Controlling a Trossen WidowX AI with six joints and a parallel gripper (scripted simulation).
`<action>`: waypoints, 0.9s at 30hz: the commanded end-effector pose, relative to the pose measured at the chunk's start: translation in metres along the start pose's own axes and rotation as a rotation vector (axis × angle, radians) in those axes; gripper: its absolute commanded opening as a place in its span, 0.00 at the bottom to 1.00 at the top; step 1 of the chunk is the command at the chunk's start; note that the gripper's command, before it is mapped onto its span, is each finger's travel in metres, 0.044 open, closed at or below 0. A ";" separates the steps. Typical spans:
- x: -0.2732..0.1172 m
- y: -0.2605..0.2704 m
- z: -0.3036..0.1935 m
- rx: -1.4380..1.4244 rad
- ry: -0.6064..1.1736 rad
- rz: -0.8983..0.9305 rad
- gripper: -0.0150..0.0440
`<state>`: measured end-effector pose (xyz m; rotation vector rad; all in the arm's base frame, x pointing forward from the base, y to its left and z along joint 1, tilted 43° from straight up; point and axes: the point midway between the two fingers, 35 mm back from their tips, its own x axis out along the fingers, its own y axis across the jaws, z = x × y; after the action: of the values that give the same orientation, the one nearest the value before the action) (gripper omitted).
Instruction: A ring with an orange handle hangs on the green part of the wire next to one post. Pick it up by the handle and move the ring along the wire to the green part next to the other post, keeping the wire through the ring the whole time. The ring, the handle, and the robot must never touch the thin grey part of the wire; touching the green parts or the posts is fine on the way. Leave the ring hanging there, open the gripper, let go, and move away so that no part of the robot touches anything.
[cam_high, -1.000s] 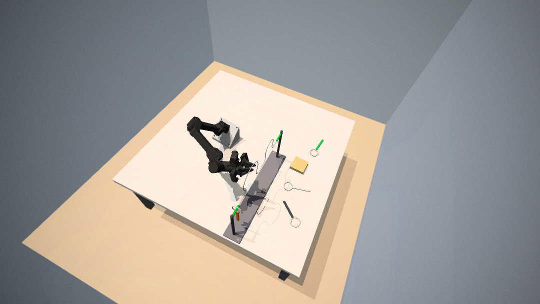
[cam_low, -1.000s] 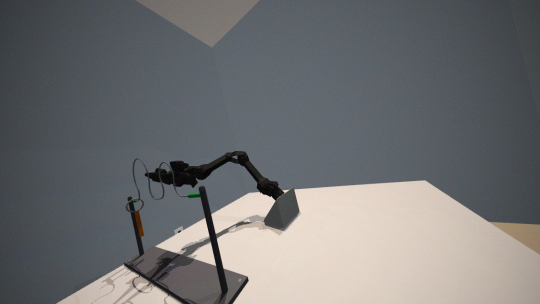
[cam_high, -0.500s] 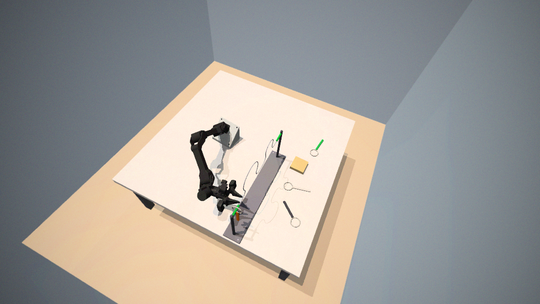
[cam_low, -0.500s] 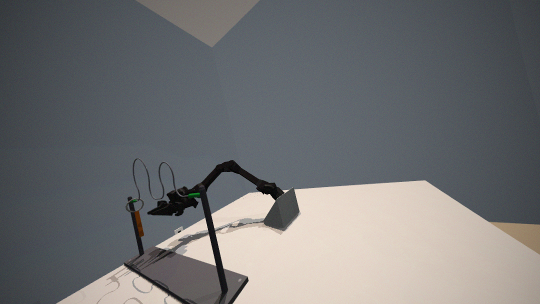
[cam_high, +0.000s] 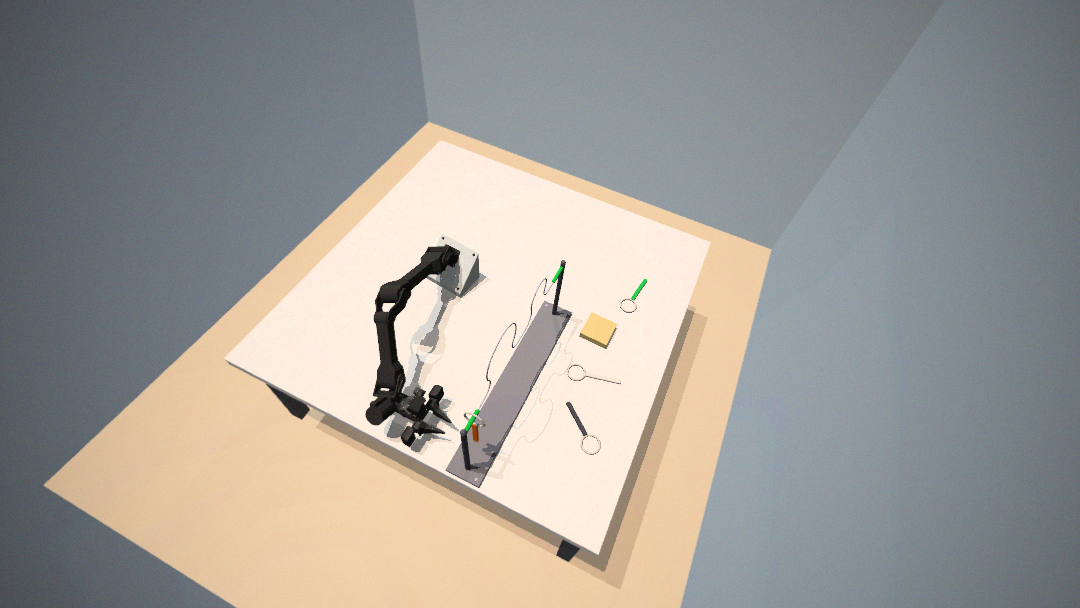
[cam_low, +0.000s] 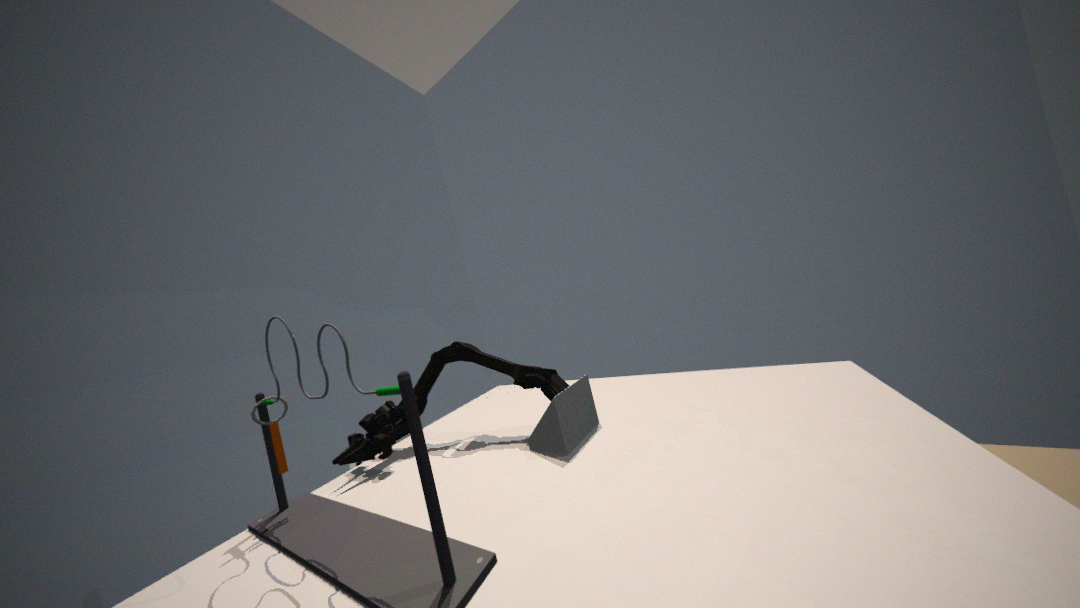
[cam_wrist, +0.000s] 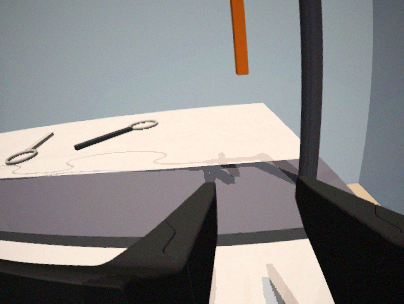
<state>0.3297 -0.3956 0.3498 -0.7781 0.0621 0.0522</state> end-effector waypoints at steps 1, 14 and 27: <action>0.004 -0.006 0.008 -0.012 -0.016 0.004 0.53; 0.052 -0.006 0.059 -0.010 -0.020 0.001 0.53; 0.070 -0.008 0.059 -0.010 -0.020 0.001 0.53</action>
<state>0.3976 -0.3581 0.3888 -0.7854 0.0455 0.0662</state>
